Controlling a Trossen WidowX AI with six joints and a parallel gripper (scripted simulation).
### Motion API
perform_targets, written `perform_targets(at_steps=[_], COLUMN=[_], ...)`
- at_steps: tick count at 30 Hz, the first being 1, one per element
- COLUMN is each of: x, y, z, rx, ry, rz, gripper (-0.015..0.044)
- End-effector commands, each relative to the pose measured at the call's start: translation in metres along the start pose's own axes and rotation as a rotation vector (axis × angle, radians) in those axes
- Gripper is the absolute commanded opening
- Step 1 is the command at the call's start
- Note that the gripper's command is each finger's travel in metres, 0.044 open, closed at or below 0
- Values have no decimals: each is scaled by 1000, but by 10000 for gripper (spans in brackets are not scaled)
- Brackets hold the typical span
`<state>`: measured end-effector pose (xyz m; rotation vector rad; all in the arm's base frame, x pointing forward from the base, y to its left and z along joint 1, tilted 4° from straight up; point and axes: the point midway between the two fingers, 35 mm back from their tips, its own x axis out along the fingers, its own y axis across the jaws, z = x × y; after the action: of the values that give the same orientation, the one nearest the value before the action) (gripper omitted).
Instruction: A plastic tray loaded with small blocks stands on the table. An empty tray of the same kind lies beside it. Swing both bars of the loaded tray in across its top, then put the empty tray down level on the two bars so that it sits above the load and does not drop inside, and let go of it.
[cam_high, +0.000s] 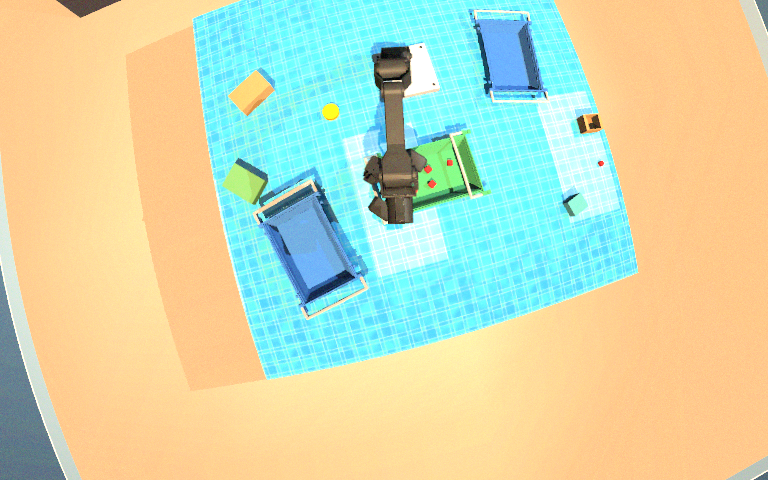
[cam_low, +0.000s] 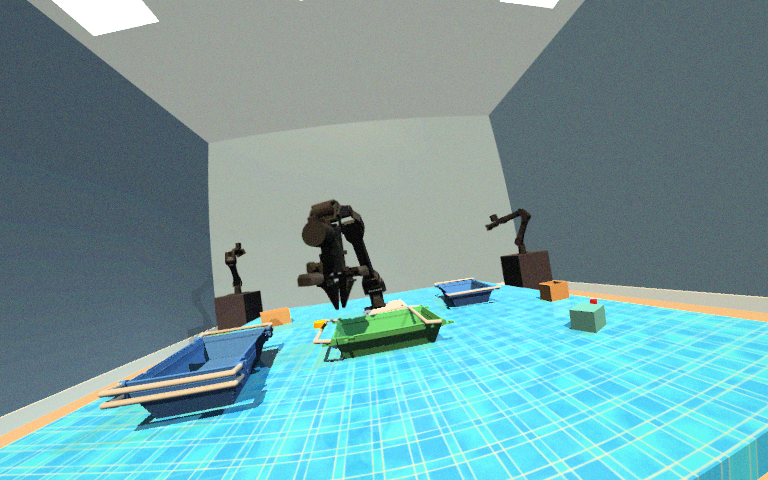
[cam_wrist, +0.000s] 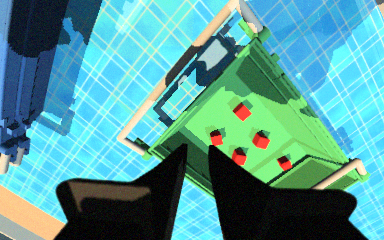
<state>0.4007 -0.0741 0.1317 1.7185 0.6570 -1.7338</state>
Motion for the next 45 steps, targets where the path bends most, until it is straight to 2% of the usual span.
perform_targets(at_steps=[1,14,31,45], x=[14,17,73,40], y=[33,33,33,8], z=[51,51,52,31], rx=[698,701,701,701], ry=[-13,-13,-13,-12], rz=[6,6,7,4], gripper=[86,86,86,86])
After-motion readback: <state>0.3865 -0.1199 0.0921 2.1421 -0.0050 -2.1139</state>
